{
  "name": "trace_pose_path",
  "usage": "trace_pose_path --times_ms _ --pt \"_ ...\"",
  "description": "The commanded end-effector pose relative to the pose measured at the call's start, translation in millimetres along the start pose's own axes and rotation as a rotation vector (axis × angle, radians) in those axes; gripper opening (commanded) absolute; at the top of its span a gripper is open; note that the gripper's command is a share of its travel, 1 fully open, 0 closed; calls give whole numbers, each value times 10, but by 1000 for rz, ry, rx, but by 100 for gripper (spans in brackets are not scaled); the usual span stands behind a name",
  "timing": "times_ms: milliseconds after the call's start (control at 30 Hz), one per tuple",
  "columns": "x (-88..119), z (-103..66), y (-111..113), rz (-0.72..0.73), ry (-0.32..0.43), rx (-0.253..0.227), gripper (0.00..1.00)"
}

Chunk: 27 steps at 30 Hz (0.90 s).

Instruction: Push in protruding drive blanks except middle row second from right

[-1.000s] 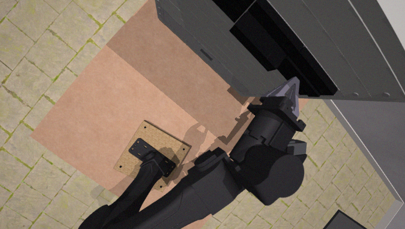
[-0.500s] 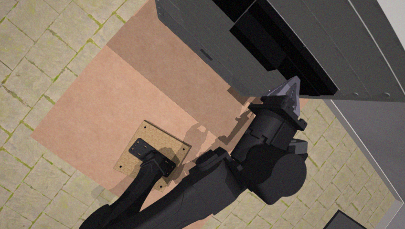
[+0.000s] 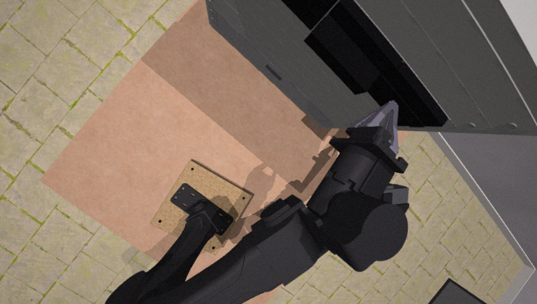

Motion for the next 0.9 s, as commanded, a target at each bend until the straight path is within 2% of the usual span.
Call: trace_pose_path --times_ms 0,867 --pt "-107 29 311 -59 -72 -125 0" --pt "-125 76 348 -59 -72 -125 0"
Point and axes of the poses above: the point where the finger pads meet when closed, its own z axis out along the fingers, its own y axis across the jaws, x = y × z, the point moved 10 cm from there along -z, back along the fingers, and after that the axes turned 2 degrees about -z, right-handed, at the moved point
